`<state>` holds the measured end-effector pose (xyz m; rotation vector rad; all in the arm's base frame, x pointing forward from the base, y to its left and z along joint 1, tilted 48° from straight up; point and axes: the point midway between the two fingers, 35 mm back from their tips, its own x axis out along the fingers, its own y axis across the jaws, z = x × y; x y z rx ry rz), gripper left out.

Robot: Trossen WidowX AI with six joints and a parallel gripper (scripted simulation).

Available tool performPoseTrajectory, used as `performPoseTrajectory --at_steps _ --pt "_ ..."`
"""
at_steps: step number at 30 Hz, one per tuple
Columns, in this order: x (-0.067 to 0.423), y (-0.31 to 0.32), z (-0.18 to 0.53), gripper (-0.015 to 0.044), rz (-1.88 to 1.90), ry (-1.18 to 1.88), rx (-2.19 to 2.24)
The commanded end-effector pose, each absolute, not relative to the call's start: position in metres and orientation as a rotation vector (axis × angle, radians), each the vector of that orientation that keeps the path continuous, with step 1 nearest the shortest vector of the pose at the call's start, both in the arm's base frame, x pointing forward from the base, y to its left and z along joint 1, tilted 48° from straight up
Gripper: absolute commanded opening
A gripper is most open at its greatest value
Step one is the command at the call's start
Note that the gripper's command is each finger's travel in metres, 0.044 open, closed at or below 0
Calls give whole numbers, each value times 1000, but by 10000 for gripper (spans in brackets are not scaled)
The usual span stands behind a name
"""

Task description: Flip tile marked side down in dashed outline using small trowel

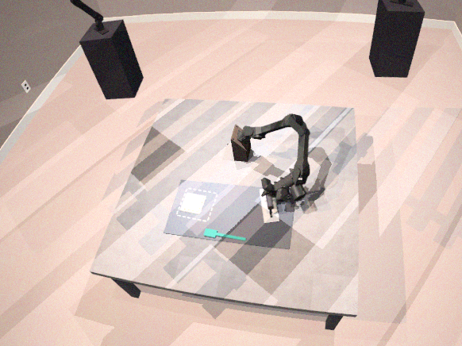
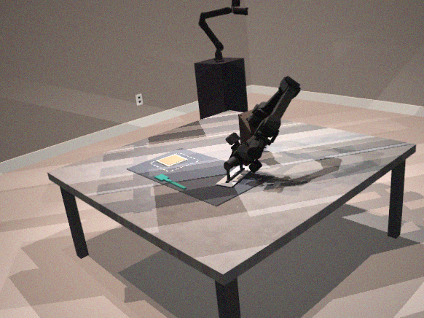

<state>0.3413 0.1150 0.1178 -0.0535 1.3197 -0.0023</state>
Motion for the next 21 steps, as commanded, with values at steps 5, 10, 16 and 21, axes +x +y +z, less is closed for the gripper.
performPoseTrajectory --at_steps 5,10,16,21 --pt "342 117 111 53 -18 1323 -57" --pt "342 117 111 184 -18 1323 -57" --pt "342 117 111 300 -18 1323 -57" --pt "342 117 111 300 -18 1323 -57"
